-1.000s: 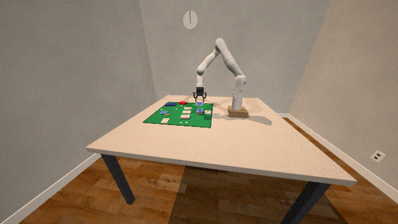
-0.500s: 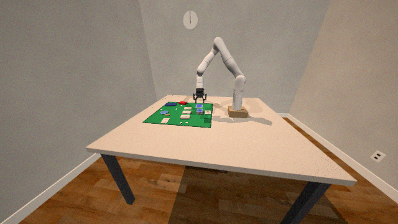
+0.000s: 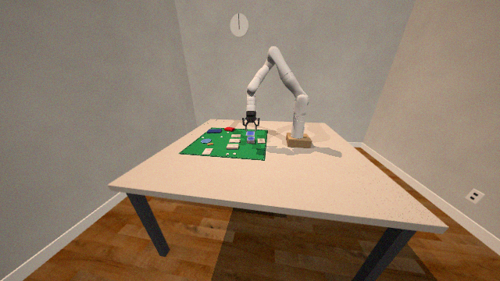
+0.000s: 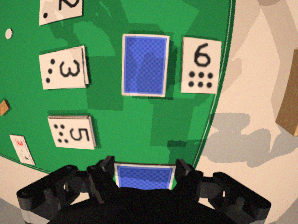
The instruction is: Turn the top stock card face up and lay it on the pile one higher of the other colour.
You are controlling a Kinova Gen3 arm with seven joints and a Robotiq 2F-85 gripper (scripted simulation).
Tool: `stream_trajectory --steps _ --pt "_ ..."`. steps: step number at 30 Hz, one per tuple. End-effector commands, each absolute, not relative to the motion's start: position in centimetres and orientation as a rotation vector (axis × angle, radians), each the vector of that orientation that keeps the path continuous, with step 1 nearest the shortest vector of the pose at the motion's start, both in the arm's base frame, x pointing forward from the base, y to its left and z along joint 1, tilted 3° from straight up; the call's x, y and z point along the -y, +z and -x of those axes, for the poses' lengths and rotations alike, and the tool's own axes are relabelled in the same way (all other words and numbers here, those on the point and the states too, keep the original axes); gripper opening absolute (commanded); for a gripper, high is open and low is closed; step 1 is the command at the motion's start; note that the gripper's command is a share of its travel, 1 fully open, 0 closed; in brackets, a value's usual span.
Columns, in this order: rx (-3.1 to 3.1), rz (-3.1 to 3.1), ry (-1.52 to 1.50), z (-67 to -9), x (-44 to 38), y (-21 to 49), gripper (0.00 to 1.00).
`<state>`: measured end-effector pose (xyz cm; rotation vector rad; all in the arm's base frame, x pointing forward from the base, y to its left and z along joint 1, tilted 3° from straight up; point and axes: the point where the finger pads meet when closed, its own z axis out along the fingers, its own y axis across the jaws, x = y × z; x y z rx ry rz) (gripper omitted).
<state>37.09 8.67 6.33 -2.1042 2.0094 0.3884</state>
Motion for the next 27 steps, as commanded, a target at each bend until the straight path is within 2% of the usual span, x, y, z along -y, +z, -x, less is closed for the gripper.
stream_trajectory --steps 1,27 --pt "-2.009 2.105 0.389 -37.1 -8.7 6.2 0.71" --pt "-2.009 2.105 0.389 -37.1 -8.7 5.1 0.71"
